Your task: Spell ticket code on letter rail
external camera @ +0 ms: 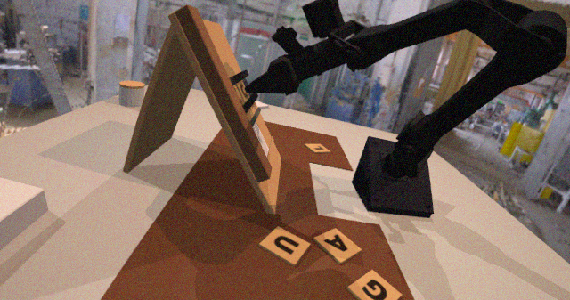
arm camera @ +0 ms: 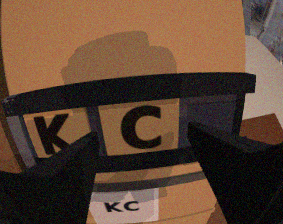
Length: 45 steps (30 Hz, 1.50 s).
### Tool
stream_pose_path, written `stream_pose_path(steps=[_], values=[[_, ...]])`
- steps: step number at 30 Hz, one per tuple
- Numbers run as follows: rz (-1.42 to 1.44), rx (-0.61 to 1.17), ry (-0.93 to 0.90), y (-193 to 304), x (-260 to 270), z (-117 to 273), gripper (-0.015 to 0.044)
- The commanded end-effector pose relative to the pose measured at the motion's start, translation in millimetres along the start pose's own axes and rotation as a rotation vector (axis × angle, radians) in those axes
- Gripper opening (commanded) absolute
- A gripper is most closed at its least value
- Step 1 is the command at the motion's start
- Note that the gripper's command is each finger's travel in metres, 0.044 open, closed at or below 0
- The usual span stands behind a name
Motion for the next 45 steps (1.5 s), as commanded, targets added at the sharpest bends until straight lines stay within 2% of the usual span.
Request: stream_pose_path(steps=[1,45], values=[[0.004,-0.001,-0.002,-1,0,4,0.0295],[0.003,0.0,-0.001,1,0,26,0.0295]])
Point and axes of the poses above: the point midway between the two fingers, 35 mm back from their tips, its own z axis back along the fingers, its own x axis across the jaws, y = z × x, the point moved 8 cm from there along z, back along the fingers, and after that the axes turned 2 degrees about -z, right-handed, at the moved point
